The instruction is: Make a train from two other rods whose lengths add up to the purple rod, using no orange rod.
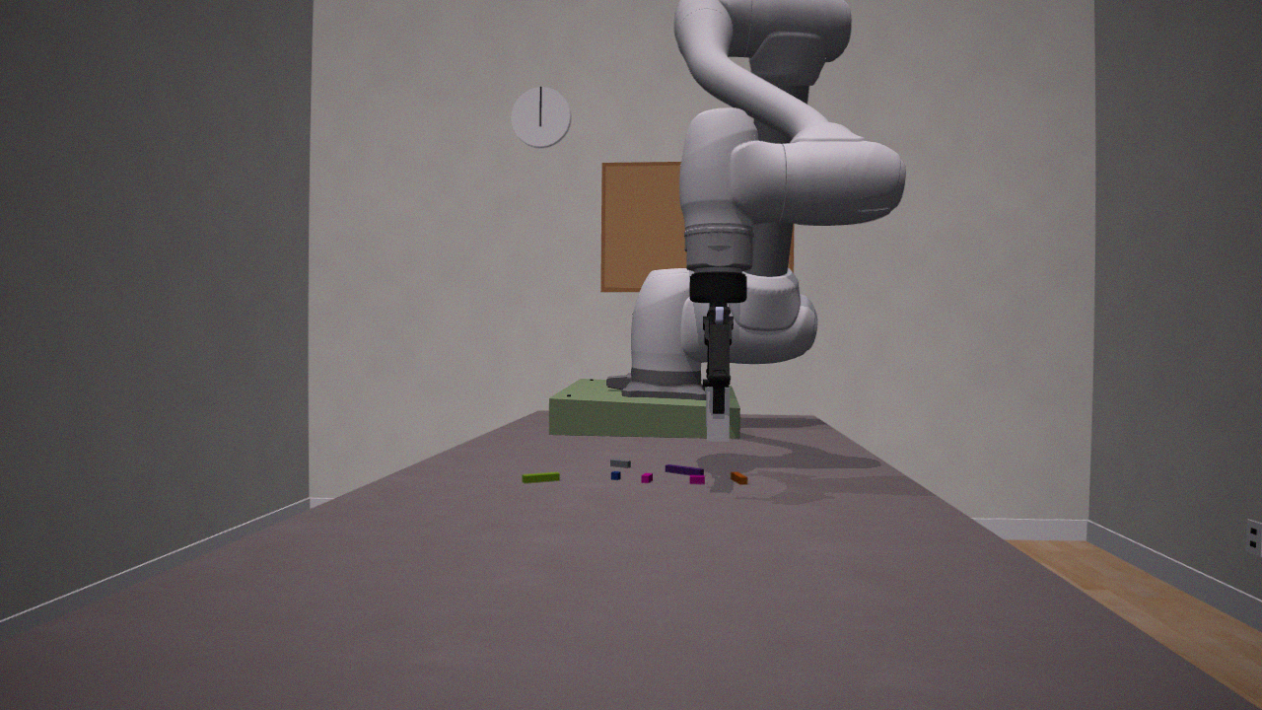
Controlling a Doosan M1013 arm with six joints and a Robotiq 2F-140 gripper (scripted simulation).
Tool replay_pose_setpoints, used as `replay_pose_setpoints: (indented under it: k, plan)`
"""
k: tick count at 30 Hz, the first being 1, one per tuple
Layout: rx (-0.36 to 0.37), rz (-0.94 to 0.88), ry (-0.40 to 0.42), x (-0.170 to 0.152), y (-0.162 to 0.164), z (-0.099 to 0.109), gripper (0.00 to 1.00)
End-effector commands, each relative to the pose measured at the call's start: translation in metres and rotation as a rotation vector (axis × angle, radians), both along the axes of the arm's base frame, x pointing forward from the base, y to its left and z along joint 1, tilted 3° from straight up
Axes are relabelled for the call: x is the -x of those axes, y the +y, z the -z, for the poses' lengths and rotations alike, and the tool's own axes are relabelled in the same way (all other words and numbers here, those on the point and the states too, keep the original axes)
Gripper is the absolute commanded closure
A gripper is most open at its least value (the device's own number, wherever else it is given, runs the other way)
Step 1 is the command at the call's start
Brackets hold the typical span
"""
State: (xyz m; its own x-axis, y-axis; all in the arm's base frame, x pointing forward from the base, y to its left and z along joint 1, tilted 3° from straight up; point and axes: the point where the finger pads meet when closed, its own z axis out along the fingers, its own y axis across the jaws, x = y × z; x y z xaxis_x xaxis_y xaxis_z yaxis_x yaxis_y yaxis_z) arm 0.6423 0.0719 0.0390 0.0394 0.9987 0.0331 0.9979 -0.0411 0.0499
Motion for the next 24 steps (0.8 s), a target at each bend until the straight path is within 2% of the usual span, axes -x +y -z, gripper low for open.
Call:
replay_pose_setpoints:
  k: [1,4,15,19,20,24]
  plan:
    - [0.0,0.004,0.0,0.0,-0.002,0.0,0.0]
    - [-0.005,0.103,0.003,0.008,-0.045,-0.006,0.0]
    - [-0.016,0.317,0.01,0.036,-0.135,-0.017,0.0]
    - [-0.016,0.322,0.01,0.037,-0.136,-0.017,0.0]
    - [-0.016,0.322,0.01,0.037,-0.136,-0.017,0.85]
    - [-0.016,0.322,0.01,0.037,-0.136,-0.017,0.85]
